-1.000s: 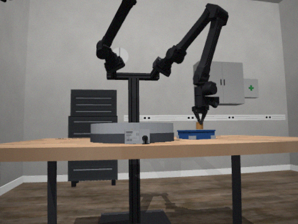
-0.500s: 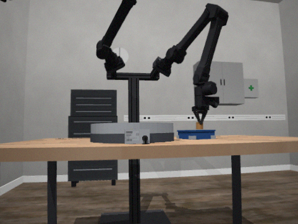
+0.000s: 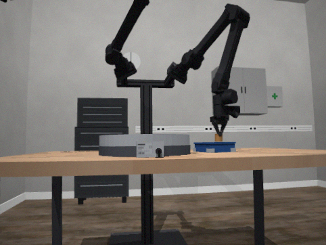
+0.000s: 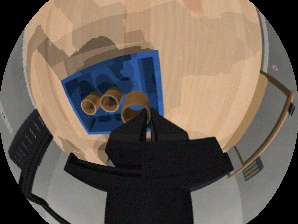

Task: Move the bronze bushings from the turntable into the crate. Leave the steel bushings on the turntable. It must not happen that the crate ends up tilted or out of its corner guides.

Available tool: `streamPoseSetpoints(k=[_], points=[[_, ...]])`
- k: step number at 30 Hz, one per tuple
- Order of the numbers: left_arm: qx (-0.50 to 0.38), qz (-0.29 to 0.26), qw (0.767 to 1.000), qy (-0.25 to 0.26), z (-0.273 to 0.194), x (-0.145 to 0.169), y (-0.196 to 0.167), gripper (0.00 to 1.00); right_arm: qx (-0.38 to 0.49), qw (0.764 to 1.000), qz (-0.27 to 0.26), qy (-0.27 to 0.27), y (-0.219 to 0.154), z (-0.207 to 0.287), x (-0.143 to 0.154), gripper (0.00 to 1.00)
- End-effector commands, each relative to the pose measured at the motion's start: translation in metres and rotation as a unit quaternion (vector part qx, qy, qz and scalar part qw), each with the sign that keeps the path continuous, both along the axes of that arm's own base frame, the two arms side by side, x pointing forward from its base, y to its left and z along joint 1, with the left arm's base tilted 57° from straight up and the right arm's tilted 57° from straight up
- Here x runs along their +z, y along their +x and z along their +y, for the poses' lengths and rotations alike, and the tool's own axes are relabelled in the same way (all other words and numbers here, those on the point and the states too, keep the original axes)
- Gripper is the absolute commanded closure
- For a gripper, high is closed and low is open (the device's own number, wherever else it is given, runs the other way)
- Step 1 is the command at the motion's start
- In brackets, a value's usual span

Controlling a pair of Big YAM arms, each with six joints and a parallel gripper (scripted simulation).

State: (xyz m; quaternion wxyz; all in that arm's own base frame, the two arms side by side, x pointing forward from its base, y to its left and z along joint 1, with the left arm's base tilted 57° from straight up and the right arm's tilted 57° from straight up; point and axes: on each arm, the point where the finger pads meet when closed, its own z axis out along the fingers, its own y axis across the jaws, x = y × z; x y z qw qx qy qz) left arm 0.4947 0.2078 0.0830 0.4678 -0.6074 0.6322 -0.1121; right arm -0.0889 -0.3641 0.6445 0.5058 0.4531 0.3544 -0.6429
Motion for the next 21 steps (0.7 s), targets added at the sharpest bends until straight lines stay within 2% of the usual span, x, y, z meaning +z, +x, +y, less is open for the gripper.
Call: streamPoseSetpoints(k=[1, 21], points=[[0.001, 0.003, 1.0, 0.003, 0.005, -0.007, 0.0, 1.0, -0.009, 1.0, 0.008, -0.026, -0.003, 0.016, 0.03, 0.0], [-0.005, 0.003, 1.0, 0.002, 0.011, -0.022, 0.022, 1.0, -0.009, 1.0, 0.008, -0.026, -0.003, 0.016, 0.03, 0.0]])
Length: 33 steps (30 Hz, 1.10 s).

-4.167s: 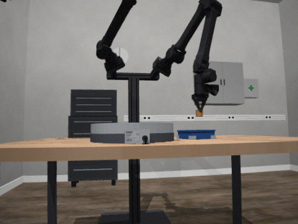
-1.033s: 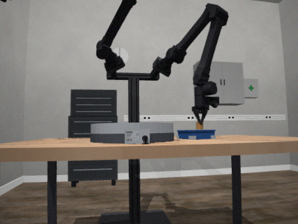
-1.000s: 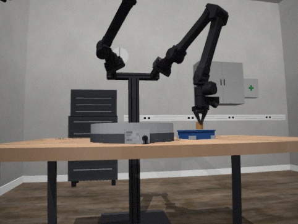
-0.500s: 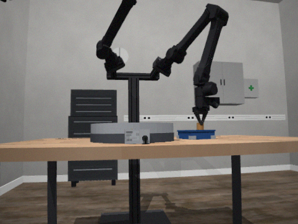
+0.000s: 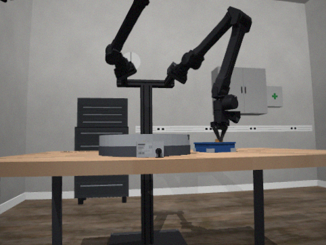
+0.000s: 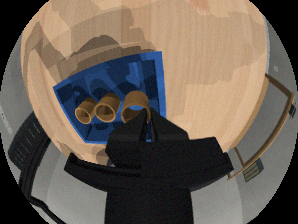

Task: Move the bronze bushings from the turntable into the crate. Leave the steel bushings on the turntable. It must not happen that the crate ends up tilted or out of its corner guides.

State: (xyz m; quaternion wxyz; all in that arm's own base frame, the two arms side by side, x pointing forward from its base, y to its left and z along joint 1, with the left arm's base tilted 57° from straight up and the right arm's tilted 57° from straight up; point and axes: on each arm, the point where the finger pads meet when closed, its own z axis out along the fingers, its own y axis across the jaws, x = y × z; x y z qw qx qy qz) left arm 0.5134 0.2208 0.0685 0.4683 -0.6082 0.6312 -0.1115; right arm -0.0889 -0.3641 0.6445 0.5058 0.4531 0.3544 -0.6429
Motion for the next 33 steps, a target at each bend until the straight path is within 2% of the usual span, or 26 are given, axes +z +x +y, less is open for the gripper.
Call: streamPoseSetpoints(k=[1, 33], points=[[-0.006, 0.004, 1.0, 0.002, -0.0004, -0.0087, 0.0038, 1.0, -0.009, 1.0, 0.008, -0.026, -0.0031, 0.0158, 0.03, 0.0], [-0.002, 0.008, 1.0, 0.0, 0.0057, -0.0184, 0.0062, 1.0, -0.009, 1.0, 0.008, -0.026, -0.0031, 0.0158, 0.03, 0.0]])
